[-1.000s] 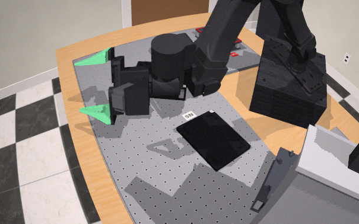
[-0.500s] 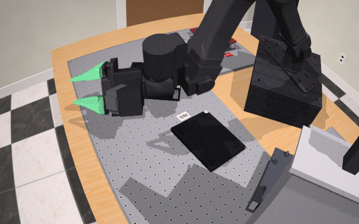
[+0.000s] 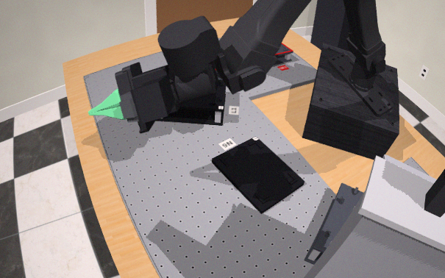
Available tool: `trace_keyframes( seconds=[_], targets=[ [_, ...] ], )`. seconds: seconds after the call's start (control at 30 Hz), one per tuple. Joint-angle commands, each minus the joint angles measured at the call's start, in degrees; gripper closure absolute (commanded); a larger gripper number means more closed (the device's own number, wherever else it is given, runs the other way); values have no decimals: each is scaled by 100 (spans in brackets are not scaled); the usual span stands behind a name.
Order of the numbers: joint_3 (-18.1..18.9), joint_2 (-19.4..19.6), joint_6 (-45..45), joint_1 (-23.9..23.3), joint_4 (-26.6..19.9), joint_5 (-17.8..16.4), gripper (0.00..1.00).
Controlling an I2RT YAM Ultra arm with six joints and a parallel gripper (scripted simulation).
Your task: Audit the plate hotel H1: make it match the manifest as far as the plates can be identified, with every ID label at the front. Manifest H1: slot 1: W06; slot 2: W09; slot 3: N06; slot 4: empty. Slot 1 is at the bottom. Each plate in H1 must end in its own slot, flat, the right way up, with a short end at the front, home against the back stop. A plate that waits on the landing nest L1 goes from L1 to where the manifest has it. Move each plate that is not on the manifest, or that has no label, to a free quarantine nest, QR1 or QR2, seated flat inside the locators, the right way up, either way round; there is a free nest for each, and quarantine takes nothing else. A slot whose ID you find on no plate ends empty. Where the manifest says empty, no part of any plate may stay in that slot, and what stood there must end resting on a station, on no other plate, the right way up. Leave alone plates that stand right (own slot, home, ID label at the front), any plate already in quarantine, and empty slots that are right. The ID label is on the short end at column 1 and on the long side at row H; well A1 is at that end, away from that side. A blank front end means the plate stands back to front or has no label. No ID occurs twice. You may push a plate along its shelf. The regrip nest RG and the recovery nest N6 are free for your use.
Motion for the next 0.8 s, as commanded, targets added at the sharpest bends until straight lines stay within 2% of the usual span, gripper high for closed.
trace_keyframes(
  seconds=[0.0,0.03,0.1,0.3,0.47,0.5,0.53,0.73,0.77],
  targets=[
    [2,88,131,-6,-343,-85,100],
    [-63,-190,210,-50,-549,-132,100],
    [-84,-339,368,-96,-976,-225,100],
    [250,-716,816,-173,-2315,-533,100],
    [250,-696,816,-132,-2315,-533,100],
    [156,-509,816,-115,-2315,-533,100],
    [271,-778,891,-166,-2535,-580,100],
    [490,-1076,1325,-262,-3866,-876,100],
    [395,-1127,1328,-257,-3824,-872,100]
  ],
)
